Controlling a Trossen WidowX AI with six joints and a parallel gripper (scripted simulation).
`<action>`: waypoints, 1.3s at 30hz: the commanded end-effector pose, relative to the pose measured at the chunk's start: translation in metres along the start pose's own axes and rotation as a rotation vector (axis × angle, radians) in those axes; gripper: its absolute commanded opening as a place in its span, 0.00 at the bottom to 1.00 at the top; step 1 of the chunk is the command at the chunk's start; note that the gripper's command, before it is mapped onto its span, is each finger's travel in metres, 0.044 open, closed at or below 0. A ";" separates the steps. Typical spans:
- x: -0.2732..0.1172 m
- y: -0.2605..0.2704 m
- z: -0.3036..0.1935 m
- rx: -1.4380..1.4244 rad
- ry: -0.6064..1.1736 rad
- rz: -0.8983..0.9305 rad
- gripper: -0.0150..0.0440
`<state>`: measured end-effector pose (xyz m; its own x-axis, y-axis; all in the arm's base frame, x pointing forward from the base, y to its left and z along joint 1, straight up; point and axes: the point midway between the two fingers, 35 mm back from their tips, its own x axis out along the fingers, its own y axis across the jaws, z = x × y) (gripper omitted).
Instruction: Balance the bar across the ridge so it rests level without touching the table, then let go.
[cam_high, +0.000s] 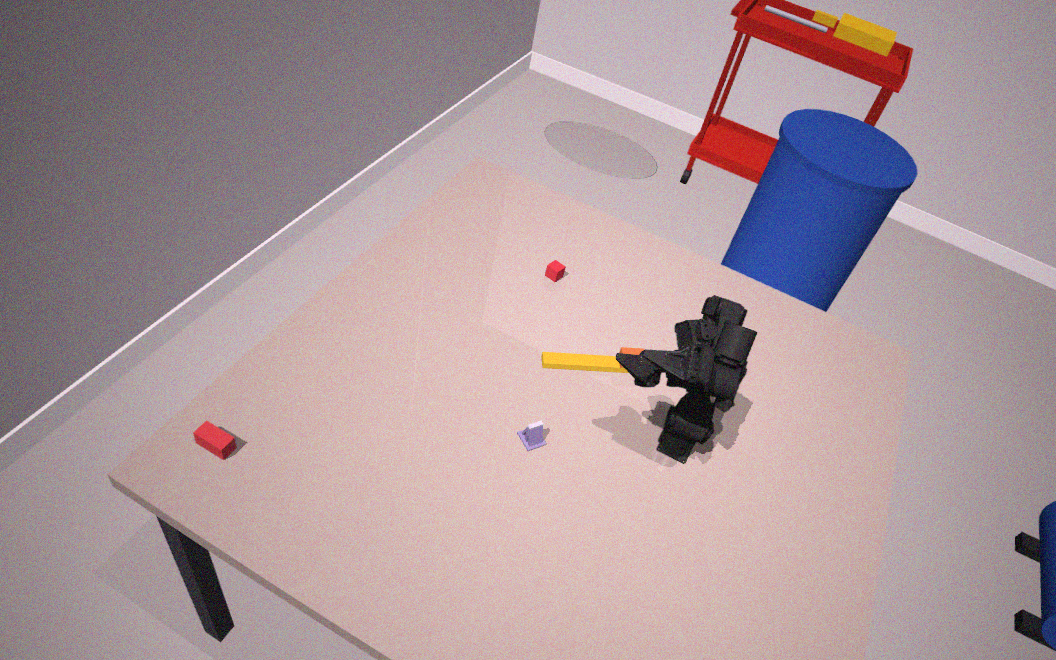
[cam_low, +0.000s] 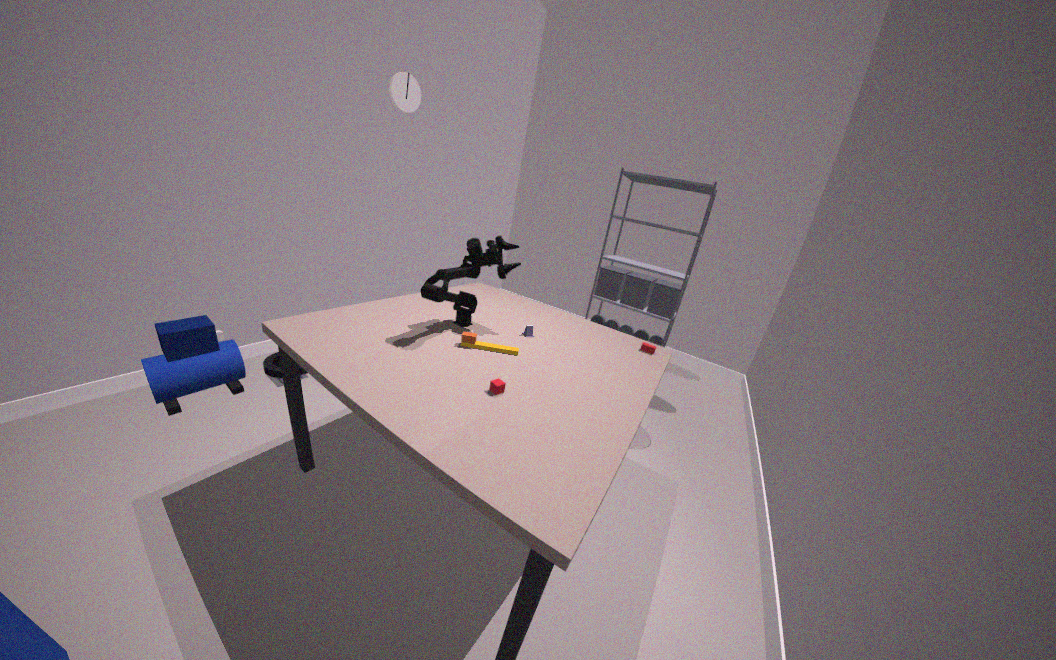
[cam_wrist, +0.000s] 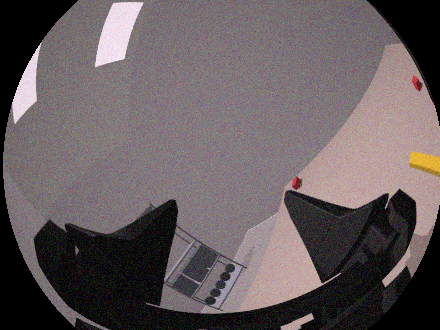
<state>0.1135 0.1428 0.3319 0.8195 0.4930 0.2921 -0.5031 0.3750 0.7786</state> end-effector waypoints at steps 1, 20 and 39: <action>0.000 0.000 0.000 -0.005 0.000 -0.001 0.89; 0.035 -0.007 -0.006 -0.487 0.011 -0.108 0.79; 0.072 -0.042 -0.006 -0.919 0.132 -0.285 0.79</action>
<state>0.1847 0.1679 0.3193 0.9280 0.3643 0.0783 -0.3715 0.9212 0.1161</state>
